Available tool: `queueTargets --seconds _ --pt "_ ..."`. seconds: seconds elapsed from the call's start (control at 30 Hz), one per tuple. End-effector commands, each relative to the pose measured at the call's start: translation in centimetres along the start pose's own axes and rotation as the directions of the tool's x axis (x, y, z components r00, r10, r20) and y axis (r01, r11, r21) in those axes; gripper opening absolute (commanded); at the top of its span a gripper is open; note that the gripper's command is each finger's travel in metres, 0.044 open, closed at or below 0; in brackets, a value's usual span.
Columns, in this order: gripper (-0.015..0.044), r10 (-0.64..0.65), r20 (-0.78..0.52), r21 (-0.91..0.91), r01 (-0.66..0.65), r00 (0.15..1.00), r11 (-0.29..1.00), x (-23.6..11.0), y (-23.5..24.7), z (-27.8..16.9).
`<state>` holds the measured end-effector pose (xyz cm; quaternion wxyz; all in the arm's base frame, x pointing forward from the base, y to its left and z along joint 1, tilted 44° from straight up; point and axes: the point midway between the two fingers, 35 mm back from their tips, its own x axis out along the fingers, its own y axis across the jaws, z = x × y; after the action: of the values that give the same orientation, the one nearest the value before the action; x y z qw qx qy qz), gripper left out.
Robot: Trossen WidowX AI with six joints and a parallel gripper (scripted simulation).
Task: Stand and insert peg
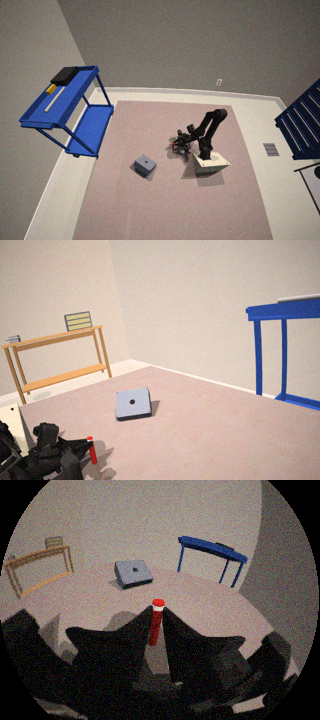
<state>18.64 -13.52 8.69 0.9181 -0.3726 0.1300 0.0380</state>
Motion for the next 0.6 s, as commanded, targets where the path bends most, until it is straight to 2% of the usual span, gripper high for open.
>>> queueTargets --seconds 0.0,0.57 --pt "0.0051 0.000 -0.001 0.000 0.000 1.000 1.000 -0.11 0.02 -0.25" --pt "0.0051 0.007 0.036 -0.008 -0.006 0.999 1.000 -0.34 0.08 -0.42"
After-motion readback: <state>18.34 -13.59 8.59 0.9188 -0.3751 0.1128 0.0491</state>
